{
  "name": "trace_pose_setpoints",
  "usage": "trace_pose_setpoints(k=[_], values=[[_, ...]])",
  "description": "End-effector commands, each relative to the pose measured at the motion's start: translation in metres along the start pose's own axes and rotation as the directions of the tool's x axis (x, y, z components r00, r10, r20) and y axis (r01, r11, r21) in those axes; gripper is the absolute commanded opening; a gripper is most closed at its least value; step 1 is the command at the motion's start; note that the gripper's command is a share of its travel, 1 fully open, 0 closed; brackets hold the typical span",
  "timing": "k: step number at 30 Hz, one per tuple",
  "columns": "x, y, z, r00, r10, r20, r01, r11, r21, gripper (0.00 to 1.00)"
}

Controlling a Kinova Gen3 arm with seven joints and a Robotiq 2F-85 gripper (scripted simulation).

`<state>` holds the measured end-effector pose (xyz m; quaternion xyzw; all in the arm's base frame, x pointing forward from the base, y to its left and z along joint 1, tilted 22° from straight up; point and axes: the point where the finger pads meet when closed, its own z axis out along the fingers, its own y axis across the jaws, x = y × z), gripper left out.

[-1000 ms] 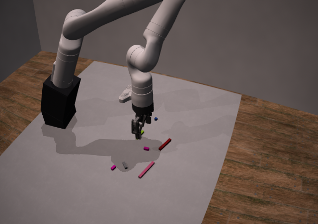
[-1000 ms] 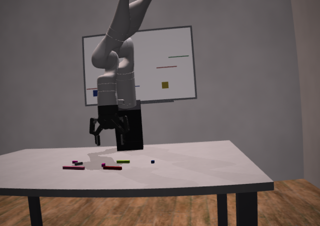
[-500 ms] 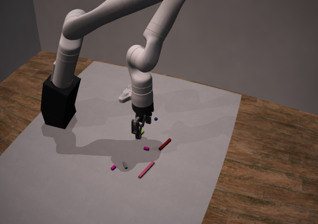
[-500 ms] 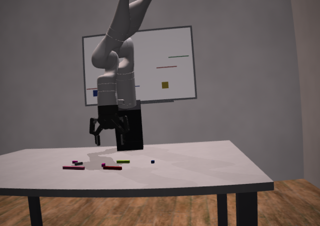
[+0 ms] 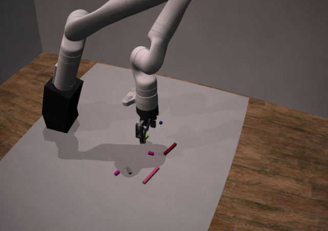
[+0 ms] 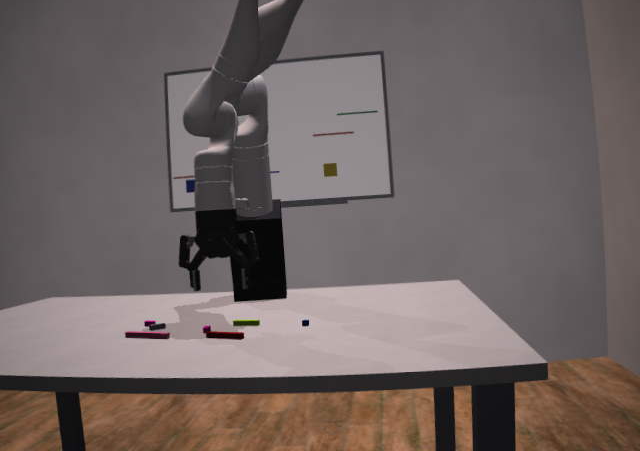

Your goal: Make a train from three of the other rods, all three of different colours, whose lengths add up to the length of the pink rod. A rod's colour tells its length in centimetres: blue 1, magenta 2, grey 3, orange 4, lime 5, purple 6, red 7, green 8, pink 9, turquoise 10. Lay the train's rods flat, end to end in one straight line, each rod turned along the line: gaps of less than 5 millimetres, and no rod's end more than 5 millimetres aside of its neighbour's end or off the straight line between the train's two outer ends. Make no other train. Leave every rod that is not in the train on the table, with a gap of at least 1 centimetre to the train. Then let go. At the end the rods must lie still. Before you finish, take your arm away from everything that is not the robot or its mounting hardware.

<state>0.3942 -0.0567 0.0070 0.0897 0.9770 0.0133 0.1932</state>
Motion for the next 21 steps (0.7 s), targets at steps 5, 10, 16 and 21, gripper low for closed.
trace_pose_setpoints(k=[5,10,16,21], values=[[-0.0007,0.0006,0.0000,0.999,0.033,0.002,-0.033,0.999,0.000,1.00],[-0.0015,0.0020,0.0008,0.994,0.113,0.006,-0.113,0.994,0.000,1.00],[-0.0025,0.0039,0.0016,0.977,0.214,0.010,-0.214,0.977,-0.001,1.00],[-0.0038,0.0073,0.0028,0.925,0.380,0.014,-0.380,0.925,-0.003,1.00]])
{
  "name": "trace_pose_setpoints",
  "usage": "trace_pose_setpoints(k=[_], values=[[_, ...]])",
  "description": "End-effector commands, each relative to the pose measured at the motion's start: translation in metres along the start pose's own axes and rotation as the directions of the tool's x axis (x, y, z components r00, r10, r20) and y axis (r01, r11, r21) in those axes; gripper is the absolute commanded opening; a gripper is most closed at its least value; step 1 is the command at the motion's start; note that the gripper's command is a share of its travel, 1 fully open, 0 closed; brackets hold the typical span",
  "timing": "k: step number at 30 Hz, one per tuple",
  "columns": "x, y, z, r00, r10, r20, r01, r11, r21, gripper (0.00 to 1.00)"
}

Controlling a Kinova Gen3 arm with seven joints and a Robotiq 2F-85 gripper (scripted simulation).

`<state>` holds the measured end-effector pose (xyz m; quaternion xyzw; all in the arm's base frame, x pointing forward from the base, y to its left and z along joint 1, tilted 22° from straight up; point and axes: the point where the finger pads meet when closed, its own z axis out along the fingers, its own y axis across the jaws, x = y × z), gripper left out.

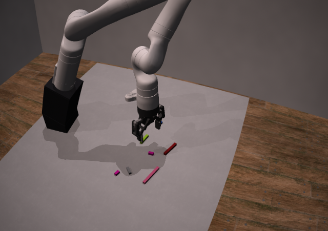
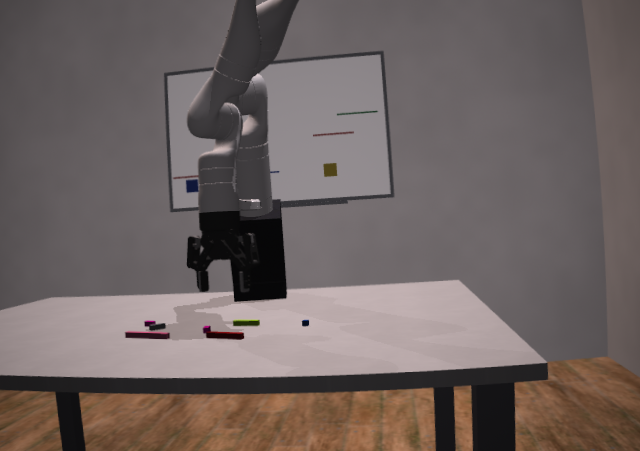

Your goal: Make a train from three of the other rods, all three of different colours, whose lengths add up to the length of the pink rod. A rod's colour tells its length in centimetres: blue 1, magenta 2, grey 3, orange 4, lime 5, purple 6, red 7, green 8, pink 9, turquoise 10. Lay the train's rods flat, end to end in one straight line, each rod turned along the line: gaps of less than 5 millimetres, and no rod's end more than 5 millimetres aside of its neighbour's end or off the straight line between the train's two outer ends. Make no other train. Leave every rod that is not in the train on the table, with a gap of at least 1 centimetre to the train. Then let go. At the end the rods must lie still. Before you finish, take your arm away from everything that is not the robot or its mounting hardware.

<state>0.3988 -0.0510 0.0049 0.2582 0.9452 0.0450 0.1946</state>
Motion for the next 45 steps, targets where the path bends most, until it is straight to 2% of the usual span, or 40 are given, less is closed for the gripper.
trace_pose_setpoints(k=[1,5,9,11,15,23,26,28,35,39,45], values=[[-0.001,0.002,-0.001,0.997,0.080,0.001,-0.080,0.997,-0.003,1.00],[0.000,0.006,0.000,0.969,0.249,0.003,-0.249,0.969,-0.004,1.00],[0.001,0.010,0.000,0.907,0.420,0.004,-0.420,0.907,-0.004,1.00],[0.001,0.010,0.000,0.907,0.420,0.004,-0.420,0.907,-0.004,1.00],[0.003,0.015,0.000,0.816,0.578,0.003,-0.578,0.816,-0.004,1.00],[0.008,0.023,-0.001,0.592,0.806,-0.002,-0.806,0.592,0.001,1.00],[0.010,0.025,-0.002,0.514,0.858,-0.004,-0.858,0.514,0.004,1.00],[0.010,0.025,-0.002,0.514,0.858,-0.004,-0.858,0.514,0.004,1.00],[0.013,0.029,-0.003,0.387,0.922,-0.005,-0.922,0.387,0.010,1.00],[0.014,0.030,-0.004,0.354,0.935,-0.005,-0.935,0.354,0.012,1.00],[0.014,0.030,-0.004,0.344,0.939,-0.005,-0.939,0.344,0.012,1.00]])
